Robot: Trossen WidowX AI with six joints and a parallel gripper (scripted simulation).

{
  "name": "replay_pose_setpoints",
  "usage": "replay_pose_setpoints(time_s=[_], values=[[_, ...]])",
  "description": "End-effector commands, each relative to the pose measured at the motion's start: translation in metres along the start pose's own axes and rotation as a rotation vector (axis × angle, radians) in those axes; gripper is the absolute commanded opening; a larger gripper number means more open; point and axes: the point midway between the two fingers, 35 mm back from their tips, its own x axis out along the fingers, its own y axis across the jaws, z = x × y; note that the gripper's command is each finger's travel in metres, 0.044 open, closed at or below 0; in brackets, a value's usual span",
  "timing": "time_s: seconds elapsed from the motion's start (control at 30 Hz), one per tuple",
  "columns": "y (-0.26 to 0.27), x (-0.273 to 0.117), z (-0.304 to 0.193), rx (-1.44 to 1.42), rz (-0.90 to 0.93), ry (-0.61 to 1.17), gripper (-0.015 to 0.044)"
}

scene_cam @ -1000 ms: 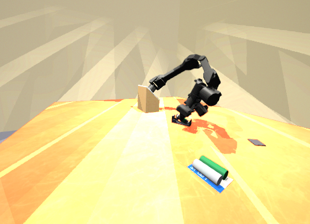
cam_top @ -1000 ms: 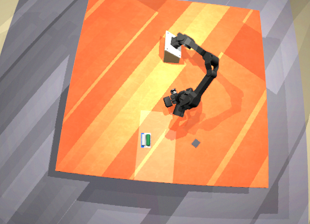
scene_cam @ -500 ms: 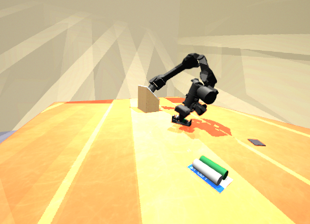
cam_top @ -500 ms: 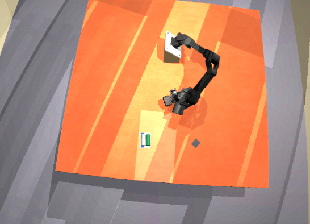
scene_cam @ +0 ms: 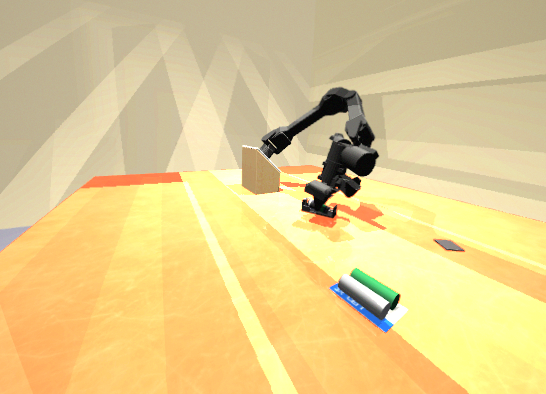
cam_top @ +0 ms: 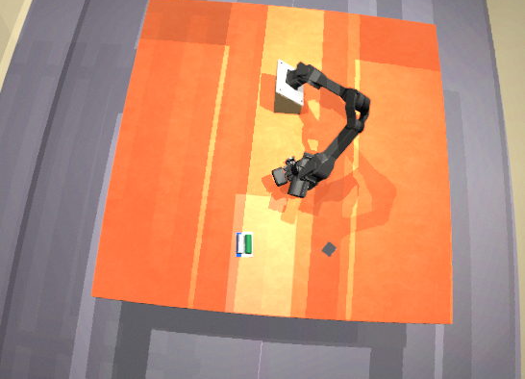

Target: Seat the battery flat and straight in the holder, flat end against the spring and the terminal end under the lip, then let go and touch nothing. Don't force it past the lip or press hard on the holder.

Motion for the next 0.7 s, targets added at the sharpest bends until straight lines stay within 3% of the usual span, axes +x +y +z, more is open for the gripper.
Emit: replay_pose_setpoints(time_s=[0.0,0.67], values=[[-0.0008,-0.0027,0.0059,-0.011,-0.009,-0.042,0.0080],[0.0014,-0.0014,0.0026,-0.024,-0.008,-0.137,0.0080]])
